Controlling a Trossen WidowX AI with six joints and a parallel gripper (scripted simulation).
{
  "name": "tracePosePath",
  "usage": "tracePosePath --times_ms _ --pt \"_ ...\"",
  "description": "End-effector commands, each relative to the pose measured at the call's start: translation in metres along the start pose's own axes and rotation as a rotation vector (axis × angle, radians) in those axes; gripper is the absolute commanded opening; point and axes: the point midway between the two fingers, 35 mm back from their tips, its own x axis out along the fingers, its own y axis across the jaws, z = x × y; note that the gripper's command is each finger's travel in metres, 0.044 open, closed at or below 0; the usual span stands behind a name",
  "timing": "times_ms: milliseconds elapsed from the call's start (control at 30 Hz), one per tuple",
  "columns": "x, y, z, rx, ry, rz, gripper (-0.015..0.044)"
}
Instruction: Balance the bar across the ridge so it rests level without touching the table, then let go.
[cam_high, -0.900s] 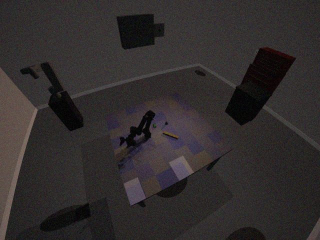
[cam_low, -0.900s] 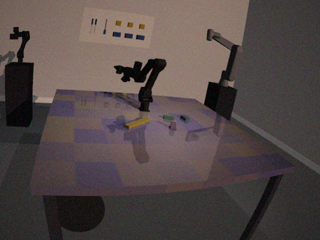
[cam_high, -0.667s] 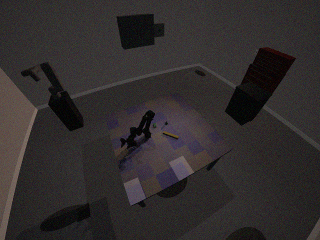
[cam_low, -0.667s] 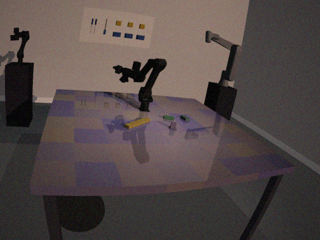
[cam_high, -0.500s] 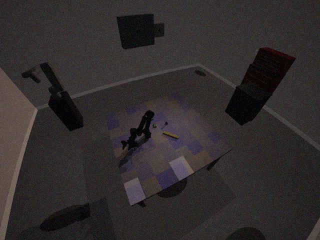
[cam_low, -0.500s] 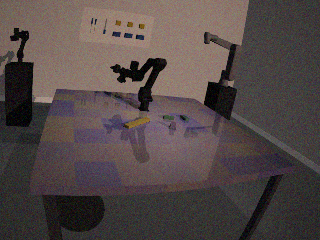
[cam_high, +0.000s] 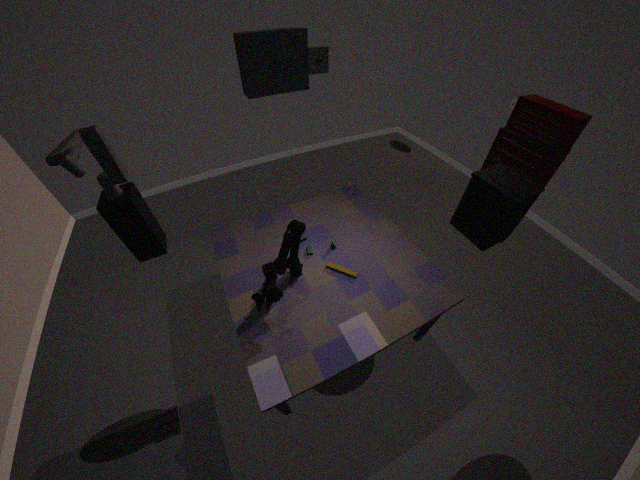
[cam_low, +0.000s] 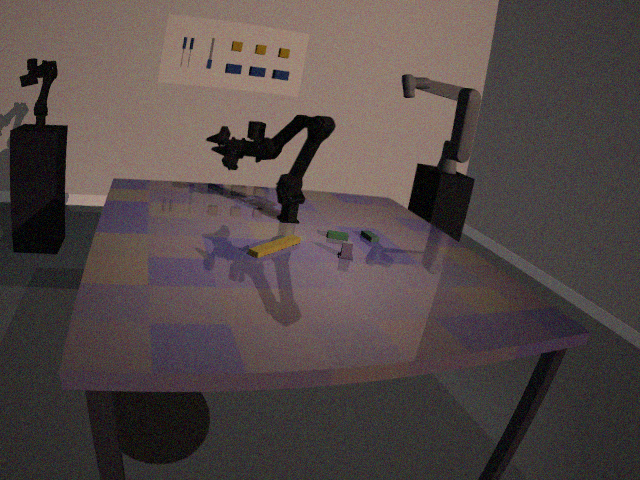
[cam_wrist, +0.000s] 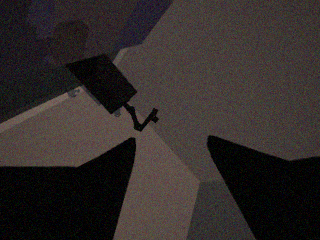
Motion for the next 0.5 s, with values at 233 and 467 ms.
tracePosePath --times_ms 233,467 --pt "0.008 -0.038 0.042 0.220 -0.173 -0.062 0.0315" --pt "0.014 -0.058 0.067 0.362 -0.282 -0.055 0.0315"
